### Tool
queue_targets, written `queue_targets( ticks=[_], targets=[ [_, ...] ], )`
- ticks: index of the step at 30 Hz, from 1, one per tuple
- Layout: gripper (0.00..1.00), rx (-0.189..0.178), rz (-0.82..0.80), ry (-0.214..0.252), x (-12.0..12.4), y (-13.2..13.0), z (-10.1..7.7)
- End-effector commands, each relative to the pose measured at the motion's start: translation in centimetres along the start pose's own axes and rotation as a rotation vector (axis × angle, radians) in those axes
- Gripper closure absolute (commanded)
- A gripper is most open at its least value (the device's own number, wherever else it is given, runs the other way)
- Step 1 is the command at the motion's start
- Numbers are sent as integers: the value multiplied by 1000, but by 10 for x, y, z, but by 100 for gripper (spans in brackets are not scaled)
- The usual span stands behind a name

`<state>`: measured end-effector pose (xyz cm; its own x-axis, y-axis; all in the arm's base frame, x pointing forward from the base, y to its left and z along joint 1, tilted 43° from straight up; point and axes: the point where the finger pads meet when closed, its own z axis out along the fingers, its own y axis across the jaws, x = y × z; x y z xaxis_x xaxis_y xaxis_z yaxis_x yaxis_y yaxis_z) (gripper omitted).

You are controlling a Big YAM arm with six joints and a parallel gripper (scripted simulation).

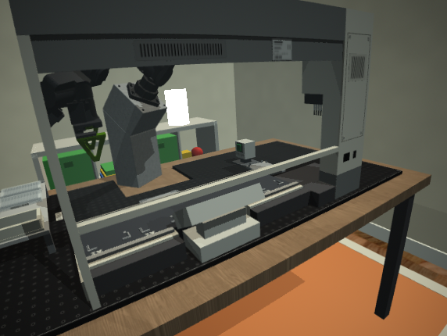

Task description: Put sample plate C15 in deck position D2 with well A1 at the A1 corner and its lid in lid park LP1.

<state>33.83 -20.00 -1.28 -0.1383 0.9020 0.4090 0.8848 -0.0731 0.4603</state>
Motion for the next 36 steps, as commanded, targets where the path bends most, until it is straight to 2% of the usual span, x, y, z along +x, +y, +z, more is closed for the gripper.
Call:
queue_targets(
  ticks=[1, 17, 18, 32, 36],
  targets=[
    [0, -4, -1, -5, -2, 1, -2],
    [0, -4, -1, -5, -2, 1, -2],
    [0, -14, -59, -19, 7, 7, -4],
    [0, -26, -336, -38, 74, -12, -3],
    [0, -27, -376, -41, 84, -14, -3]
  ],
)
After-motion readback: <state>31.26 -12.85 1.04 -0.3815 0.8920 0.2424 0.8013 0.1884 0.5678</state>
